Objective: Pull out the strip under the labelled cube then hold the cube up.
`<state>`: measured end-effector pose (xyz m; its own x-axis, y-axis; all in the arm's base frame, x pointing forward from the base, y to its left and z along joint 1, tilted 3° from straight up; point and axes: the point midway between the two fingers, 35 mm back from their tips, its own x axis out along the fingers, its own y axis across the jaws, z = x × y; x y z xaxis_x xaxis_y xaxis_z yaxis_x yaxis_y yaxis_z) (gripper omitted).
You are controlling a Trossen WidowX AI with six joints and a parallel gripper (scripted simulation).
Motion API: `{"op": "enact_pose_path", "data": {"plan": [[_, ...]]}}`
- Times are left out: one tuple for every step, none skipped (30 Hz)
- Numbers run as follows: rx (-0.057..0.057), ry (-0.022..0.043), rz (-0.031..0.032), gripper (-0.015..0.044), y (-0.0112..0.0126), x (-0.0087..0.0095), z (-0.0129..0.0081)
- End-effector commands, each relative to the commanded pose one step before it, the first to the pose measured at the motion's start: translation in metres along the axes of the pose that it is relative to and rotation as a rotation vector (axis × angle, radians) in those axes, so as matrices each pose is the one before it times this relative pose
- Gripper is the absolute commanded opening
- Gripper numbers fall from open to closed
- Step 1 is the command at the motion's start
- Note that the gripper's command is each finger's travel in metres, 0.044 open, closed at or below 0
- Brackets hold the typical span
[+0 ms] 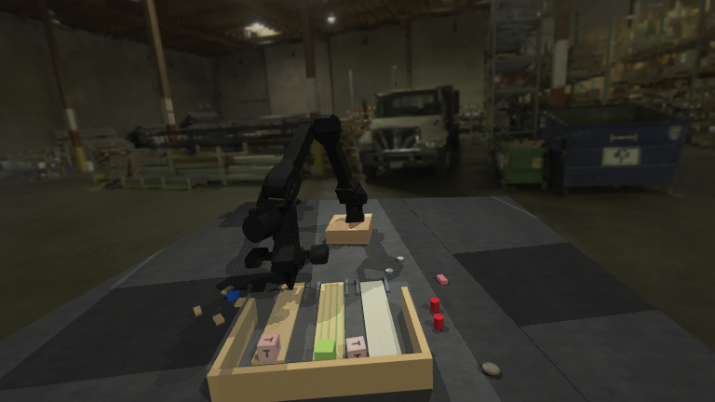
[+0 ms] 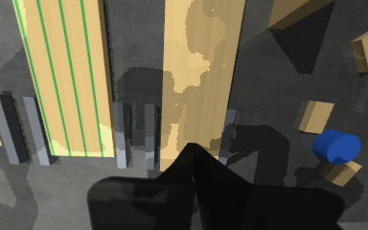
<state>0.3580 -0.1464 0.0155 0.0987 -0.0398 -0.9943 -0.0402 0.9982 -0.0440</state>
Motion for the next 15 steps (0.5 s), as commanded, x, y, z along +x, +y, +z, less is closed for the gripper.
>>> {"op": "enact_pose_path", "data": {"plan": [[0.0002,0.02268,0.00735,0.0000,-0.00001,0.00580,-0.01264],[0.0000,0.00012,0.00000,0.0000,-0.00003,0.00008,-0.00157],[0.0000,0.00012,0.00000,0.0000,-0.00003,0.00008,-0.00154],[0.0000,0.00012,0.00000,0.0000,-0.00003,0.00008,-0.00155],[0.0000,0.00011,0.00000,0.0000,-0.00003,0.00008,-0.00151],[0.0000,0.00011,0.00000,0.0000,-0.00002,0.00008,-0.00153],[0.0000,0.00011,0.00000,0.0000,-0.00003,0.00008,-0.00150],[0.0000,0.00011,0.00000,0.0000,-0.00002,0.00008,-0.00152],[0.0000,0.00011,0.00000,0.0000,-0.00003,0.00007,-0.00148],[0.0000,0.00011,0.00000,0.0000,-0.00002,0.00008,-0.00150],[0.0000,0.00011,0.00000,0.0000,-0.00003,0.00007,-0.00146],[0.0000,0.00011,0.00000,0.0000,-0.00002,0.00008,-0.00149],[0.0000,0.00011,0.00000,0.0000,-0.00003,0.00005,-0.00145],[0.0000,0.00011,0.00000,0.0000,-0.00002,0.00006,-0.00148],[0.0000,0.00011,0.00000,0.0000,-0.00003,0.00004,-0.00143]]}}
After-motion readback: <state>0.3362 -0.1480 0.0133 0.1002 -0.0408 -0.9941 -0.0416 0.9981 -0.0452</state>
